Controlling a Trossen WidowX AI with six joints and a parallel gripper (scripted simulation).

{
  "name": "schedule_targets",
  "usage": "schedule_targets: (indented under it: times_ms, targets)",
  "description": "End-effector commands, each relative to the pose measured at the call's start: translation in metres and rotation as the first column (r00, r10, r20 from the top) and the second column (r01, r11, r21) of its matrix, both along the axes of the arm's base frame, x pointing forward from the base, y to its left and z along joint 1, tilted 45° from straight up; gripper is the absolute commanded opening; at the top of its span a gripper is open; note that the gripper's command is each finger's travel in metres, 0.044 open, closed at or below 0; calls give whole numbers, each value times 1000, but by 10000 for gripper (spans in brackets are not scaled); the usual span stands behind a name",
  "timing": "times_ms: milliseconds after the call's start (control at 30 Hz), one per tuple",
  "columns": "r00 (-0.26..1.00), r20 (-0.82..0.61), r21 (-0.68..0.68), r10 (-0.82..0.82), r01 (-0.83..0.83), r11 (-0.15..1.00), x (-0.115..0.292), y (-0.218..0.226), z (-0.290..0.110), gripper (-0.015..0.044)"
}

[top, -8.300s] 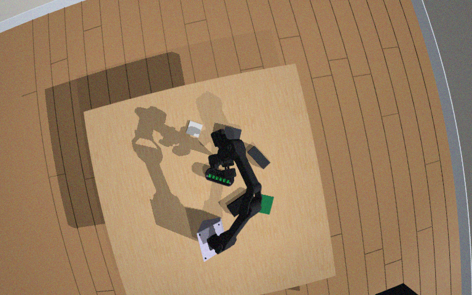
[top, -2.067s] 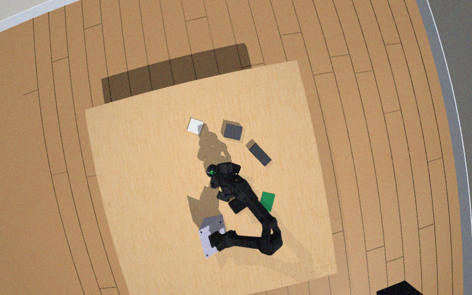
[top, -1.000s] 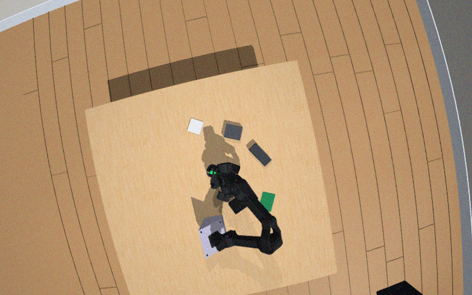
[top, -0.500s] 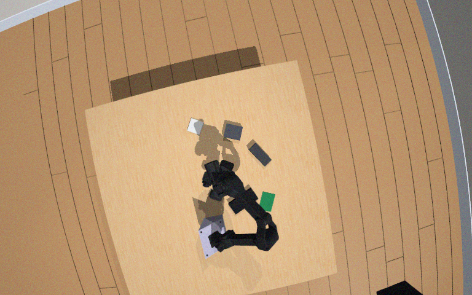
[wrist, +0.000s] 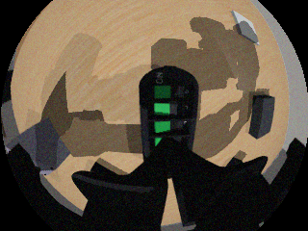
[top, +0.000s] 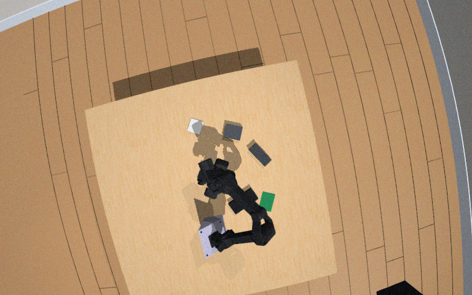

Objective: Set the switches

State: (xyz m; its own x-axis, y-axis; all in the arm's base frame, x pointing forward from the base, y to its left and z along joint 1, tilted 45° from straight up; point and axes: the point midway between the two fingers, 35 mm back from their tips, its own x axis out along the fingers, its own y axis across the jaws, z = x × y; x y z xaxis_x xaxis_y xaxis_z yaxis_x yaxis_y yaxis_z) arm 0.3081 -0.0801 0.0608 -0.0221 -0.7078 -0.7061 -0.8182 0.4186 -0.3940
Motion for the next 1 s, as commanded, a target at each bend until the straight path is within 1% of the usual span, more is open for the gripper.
schedule_targets:
  times_ms: [0, 633, 967]
  targets:
    - [1000, -16, -1, 2, -2, 1000, -2, -5, -8, 0]
    - [1000, -16, -3, 2, -2, 1000, -4, -25, -27, 0]
    - [1000, -16, -3, 2, -2, 1000, -4, -25, -27, 0]
